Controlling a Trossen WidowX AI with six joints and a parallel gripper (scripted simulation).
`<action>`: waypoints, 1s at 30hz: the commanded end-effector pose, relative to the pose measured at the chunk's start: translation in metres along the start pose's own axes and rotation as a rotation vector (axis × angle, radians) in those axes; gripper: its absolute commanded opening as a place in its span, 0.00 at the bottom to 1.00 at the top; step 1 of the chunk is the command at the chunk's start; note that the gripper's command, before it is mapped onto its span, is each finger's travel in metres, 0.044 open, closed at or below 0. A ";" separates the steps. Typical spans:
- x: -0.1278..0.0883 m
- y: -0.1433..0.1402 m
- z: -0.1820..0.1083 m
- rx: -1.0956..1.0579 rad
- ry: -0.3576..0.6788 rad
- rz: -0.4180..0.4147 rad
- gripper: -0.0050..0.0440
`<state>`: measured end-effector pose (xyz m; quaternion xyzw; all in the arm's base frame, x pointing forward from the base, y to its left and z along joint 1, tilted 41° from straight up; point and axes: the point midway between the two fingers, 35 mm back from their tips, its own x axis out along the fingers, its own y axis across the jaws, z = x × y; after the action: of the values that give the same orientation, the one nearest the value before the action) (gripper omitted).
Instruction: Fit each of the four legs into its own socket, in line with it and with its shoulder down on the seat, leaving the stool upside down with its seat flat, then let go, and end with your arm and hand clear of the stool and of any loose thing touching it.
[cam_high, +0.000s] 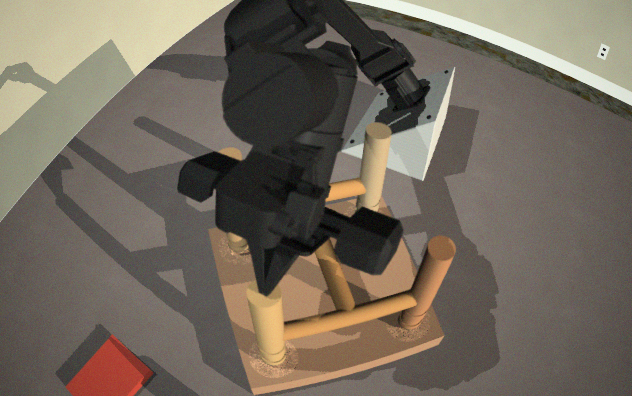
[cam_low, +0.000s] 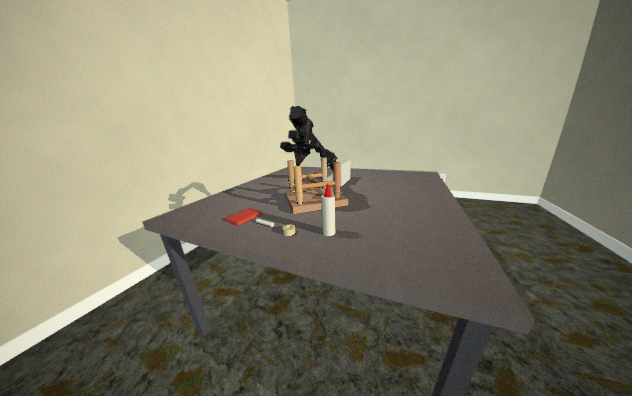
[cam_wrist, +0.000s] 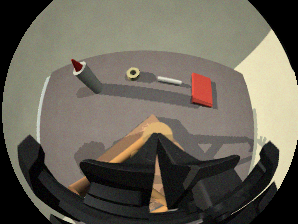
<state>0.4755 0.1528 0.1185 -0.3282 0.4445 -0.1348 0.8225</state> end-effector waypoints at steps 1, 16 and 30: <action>0.002 -0.002 -0.002 -0.001 0.003 0.000 0.10; 0.010 -0.002 -0.007 -0.001 0.003 0.000 0.10; 0.010 -0.002 -0.007 -0.001 0.003 0.000 0.10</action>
<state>0.4759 0.1526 0.1178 -0.3284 0.4356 -0.1323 0.8276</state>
